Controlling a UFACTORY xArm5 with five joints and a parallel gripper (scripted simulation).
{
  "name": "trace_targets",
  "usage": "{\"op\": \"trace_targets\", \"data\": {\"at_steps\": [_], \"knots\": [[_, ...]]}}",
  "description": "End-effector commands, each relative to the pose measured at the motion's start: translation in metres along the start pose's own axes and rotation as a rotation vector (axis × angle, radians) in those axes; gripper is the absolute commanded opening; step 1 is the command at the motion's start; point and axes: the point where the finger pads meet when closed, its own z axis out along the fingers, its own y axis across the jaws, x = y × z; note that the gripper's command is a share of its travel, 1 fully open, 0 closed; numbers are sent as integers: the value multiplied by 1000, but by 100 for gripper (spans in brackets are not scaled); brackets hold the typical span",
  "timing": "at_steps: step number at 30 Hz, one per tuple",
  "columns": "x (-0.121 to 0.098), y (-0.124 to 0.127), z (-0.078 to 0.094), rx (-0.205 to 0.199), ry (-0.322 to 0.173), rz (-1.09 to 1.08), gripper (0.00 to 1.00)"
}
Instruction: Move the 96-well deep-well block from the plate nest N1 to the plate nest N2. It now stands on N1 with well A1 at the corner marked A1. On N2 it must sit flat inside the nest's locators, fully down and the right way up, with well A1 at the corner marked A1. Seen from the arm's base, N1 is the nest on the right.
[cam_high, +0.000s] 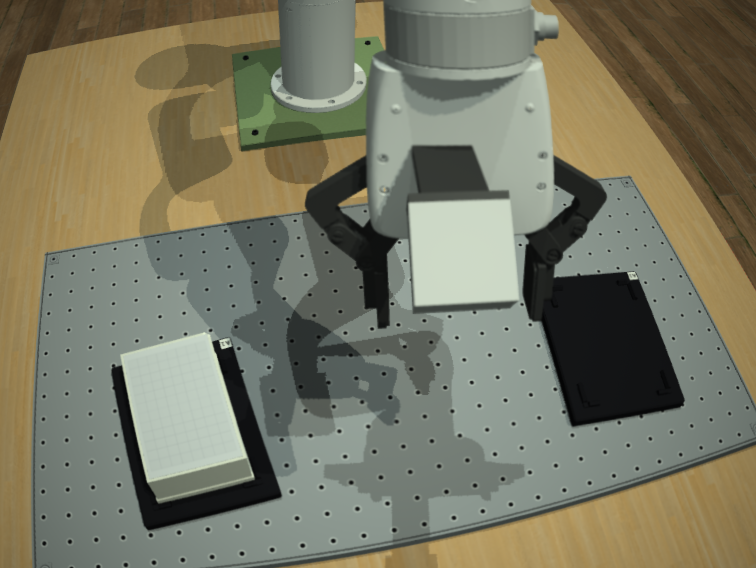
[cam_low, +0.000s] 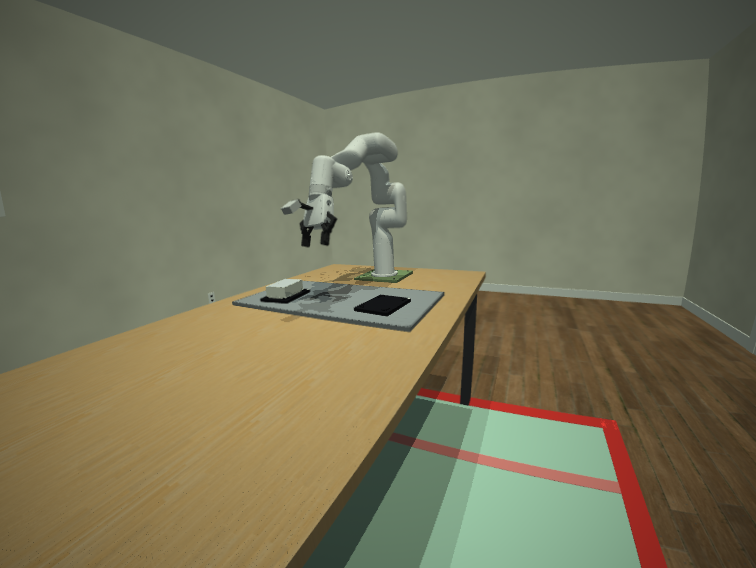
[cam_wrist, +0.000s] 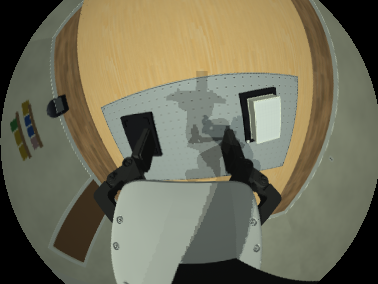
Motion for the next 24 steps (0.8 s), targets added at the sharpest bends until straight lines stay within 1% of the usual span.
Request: {"op": "trace_targets", "data": {"at_steps": [1,3,5,7,8,10,13,15,16,18,20,22,24], "knots": [[-17,-8,-12,-5,-59,-69,100],[-23,-10,-16,-4,-59,-69,100],[-23,-10,-16,-4,-59,-69,100],[-31,-13,-21,-9,-103,-119,100],[-36,-15,-23,-9,-111,-128,100],[-42,-16,-27,-7,-111,-128,100],[-42,-16,-27,-7,-111,-128,100],[-50,-19,-32,-11,-155,-178,100],[-54,-20,-34,-11,-163,-187,100],[-61,-21,-38,-10,-163,-187,100],[-61,-21,-38,-10,-163,-187,100],[-69,-23,-43,-13,-206,-238,100],[-78,-25,-48,-12,-215,-247,100]]}}
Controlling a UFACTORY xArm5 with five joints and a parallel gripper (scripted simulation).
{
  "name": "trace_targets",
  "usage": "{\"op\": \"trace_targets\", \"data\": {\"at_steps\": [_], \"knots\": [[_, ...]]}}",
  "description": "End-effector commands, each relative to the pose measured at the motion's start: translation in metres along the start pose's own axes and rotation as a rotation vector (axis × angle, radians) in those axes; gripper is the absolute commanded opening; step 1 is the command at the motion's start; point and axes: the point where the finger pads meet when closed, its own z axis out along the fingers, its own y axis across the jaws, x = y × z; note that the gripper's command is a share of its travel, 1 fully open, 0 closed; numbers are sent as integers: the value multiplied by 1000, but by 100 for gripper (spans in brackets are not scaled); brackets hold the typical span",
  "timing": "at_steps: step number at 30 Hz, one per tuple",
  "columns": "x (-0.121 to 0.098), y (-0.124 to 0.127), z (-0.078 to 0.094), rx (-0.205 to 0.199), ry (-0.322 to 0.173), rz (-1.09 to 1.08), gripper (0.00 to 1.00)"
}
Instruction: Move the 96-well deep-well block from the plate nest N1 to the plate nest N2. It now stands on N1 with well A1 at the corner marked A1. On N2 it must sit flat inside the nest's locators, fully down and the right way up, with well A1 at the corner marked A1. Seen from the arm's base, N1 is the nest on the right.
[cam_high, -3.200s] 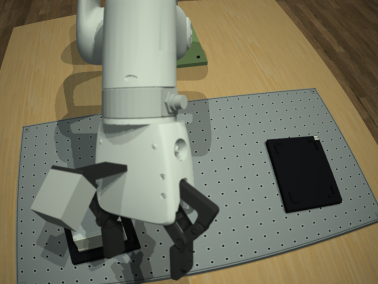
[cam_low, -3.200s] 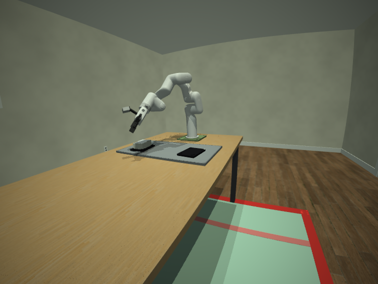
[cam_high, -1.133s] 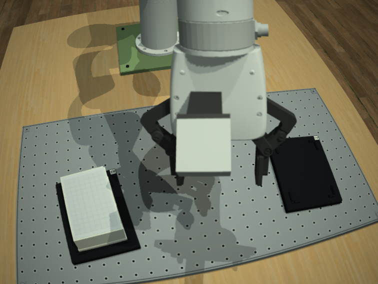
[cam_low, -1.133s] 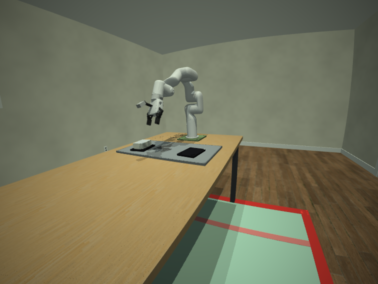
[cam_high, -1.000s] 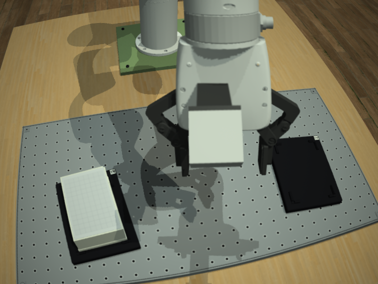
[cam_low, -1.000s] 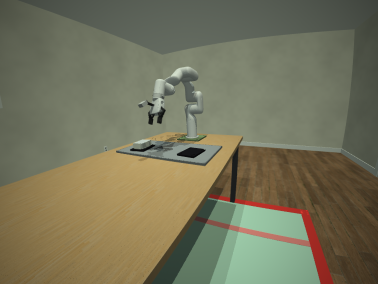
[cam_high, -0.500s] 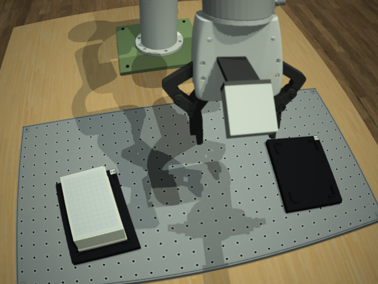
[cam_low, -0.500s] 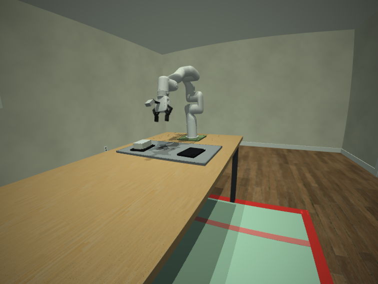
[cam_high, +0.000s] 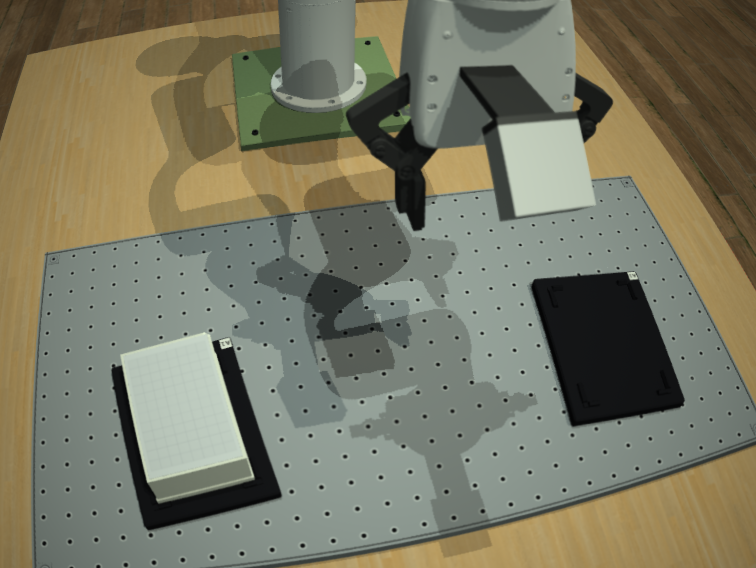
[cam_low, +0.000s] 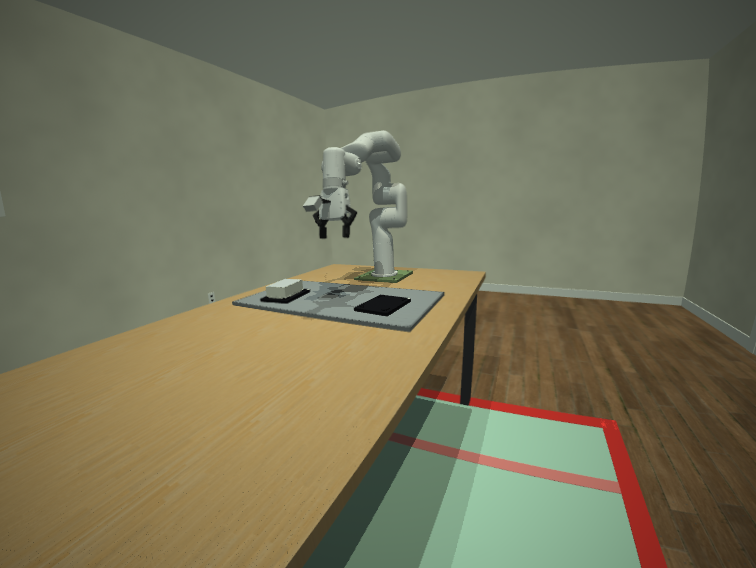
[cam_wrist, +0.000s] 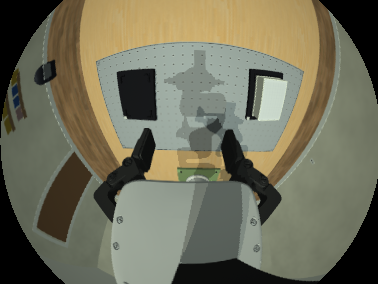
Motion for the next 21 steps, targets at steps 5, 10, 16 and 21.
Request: {"op": "trace_targets", "data": {"at_steps": [5,10,16,21], "knots": [[-24,-10,-13,-2,-62,-76,100],[-41,-15,-20,-2,-92,-110,100],[-38,3,-11,-3,-138,-154,100],[-34,25,0,-4,-137,-154,100]]}}
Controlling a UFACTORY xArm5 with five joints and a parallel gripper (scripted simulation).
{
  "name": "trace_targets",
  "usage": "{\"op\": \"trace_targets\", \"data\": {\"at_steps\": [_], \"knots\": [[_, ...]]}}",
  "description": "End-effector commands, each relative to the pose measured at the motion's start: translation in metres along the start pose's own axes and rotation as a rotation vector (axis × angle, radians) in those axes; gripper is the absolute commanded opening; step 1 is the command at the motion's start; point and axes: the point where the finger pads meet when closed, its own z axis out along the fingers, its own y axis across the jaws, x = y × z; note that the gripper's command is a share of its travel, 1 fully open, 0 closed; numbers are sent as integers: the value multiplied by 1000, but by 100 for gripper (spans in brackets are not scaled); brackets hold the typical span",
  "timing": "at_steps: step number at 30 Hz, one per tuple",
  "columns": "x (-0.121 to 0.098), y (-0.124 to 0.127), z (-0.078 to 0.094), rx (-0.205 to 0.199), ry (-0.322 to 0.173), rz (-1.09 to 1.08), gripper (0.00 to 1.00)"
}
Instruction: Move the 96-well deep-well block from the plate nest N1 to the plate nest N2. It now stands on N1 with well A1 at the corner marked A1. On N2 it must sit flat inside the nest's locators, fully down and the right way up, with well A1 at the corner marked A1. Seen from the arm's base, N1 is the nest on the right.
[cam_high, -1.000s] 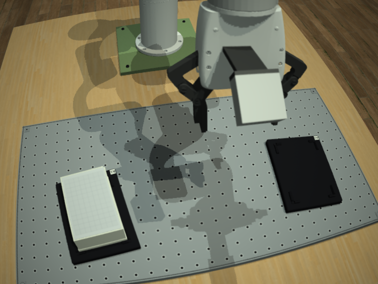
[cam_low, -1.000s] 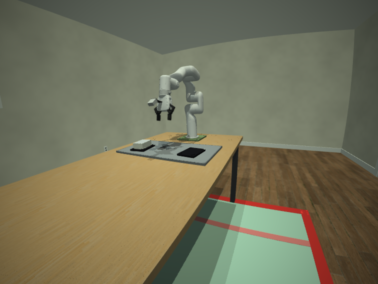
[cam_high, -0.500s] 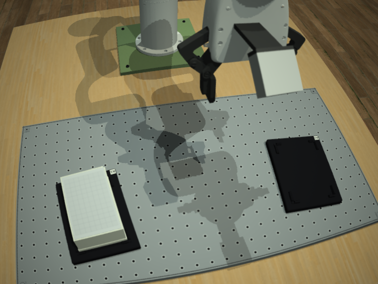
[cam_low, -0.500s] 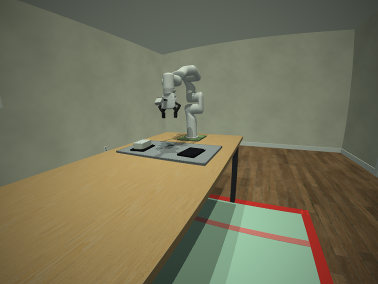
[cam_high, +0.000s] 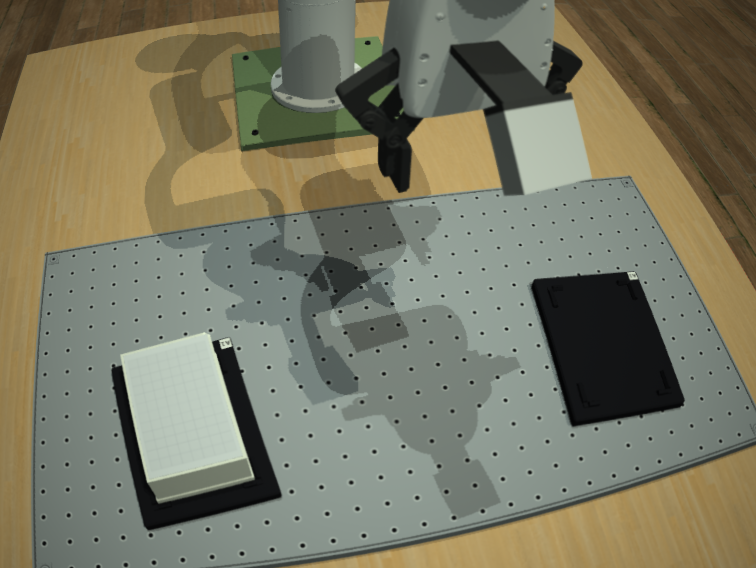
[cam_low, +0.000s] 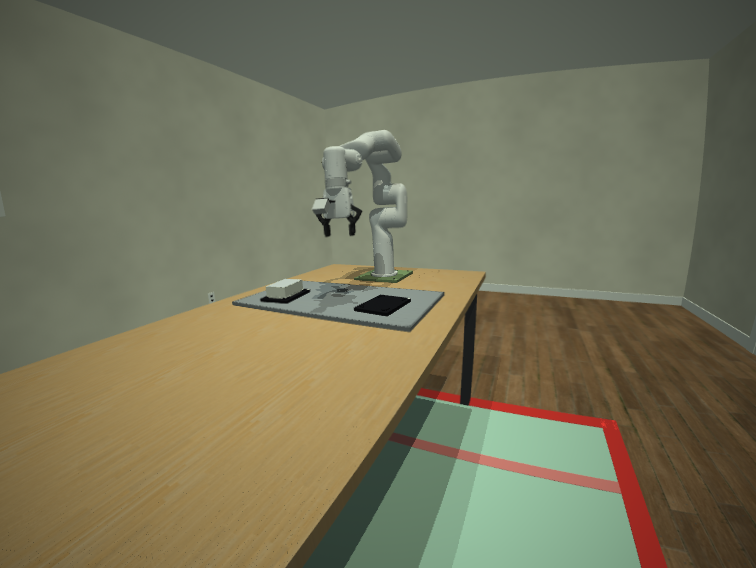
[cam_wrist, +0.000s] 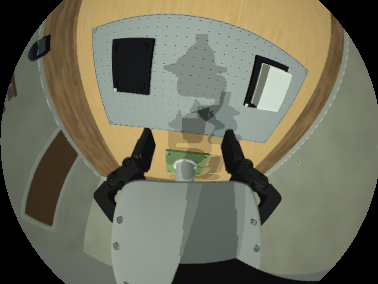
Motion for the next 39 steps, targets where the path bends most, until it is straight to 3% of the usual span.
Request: {"op": "trace_targets", "data": {"at_steps": [1,39], "knots": [[3,21,8,0,-4,-9,100],[17,170,78,-5,-1,-9,100]]}}
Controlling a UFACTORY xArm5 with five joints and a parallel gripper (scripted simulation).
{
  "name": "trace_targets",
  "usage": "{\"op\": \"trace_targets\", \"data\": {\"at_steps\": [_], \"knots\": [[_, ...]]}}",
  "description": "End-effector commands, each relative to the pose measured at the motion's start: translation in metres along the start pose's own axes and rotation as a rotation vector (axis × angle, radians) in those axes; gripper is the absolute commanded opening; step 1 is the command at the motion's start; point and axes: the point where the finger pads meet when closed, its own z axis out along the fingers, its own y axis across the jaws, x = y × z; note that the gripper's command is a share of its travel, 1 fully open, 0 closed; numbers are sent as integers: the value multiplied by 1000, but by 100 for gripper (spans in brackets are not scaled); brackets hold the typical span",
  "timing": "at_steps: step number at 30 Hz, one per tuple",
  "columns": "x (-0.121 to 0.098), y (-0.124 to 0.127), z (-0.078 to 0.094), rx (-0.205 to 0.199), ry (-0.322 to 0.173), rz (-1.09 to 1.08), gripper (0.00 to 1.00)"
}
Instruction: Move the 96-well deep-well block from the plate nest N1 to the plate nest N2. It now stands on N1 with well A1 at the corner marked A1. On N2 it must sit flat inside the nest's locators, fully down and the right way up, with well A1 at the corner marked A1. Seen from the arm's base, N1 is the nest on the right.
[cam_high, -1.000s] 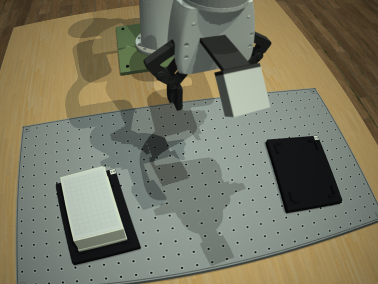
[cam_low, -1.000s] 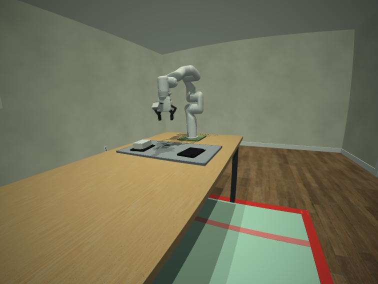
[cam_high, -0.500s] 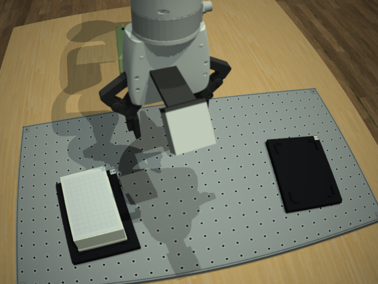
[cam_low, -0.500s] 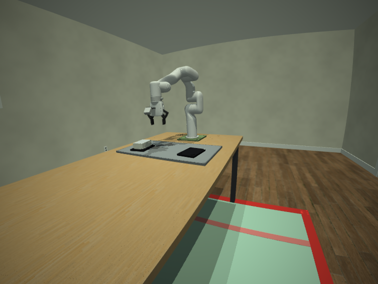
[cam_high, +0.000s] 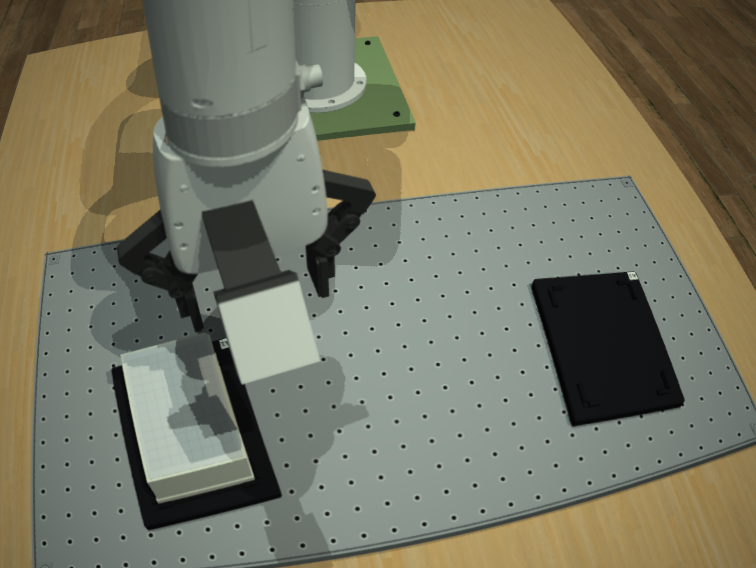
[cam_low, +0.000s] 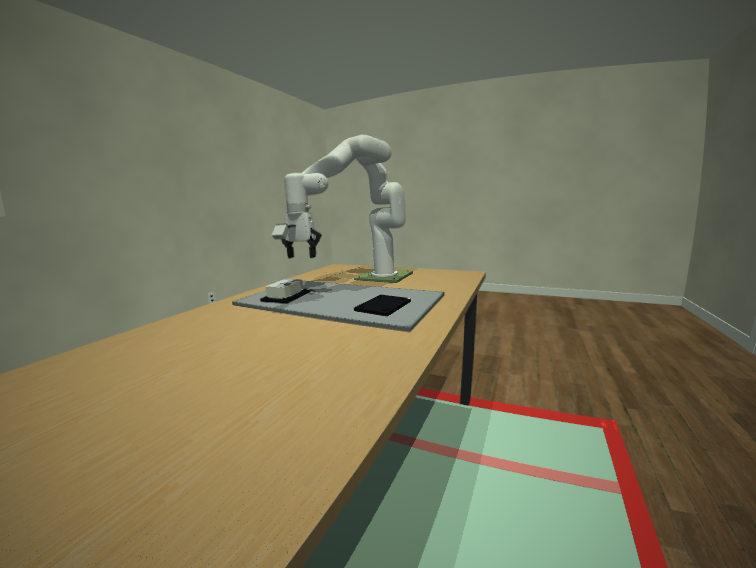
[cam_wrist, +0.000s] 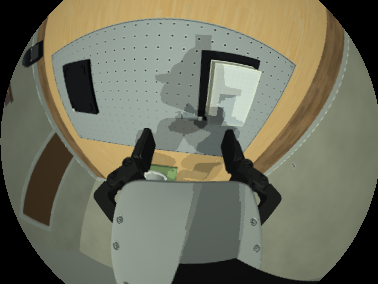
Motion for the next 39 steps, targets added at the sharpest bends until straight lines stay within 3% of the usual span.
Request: {"op": "trace_targets", "data": {"at_steps": [1,16,35,39], "knots": [[5,23,9,-2,4,-1,100],[10,81,37,-4,5,-1,100],[10,81,37,-4,5,-1,100],[10,81,43,-4,5,-1,100]]}}
